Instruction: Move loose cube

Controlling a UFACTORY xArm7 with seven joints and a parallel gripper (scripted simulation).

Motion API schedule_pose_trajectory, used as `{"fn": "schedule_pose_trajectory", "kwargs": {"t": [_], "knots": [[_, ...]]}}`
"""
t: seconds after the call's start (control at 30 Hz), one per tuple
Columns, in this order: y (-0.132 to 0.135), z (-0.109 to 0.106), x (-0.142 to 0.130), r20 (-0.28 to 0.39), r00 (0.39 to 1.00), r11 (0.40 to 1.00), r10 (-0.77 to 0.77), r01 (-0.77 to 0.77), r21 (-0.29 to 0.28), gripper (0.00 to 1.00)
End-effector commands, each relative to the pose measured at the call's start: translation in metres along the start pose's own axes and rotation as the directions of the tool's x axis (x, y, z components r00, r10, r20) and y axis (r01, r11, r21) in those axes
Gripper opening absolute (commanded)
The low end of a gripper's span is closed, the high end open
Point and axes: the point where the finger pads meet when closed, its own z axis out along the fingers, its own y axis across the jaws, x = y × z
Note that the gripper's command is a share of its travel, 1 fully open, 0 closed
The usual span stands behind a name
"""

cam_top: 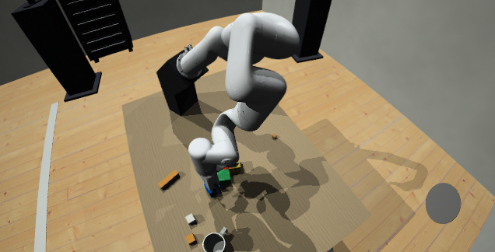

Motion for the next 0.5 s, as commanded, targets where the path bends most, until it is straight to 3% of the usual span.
{"fn": "schedule_pose_trajectory", "kwargs": {"t": [0.0, 0.47], "knots": [[0.001, 0.002, -0.001, 0.003, 1.0, 1.0, 0.0, 0.0, -0.002, 0.83], [0.001, 0.023, -0.001, 0.003, 1.0, 1.0, 0.0, 0.0, -0.002, 0.83]]}}
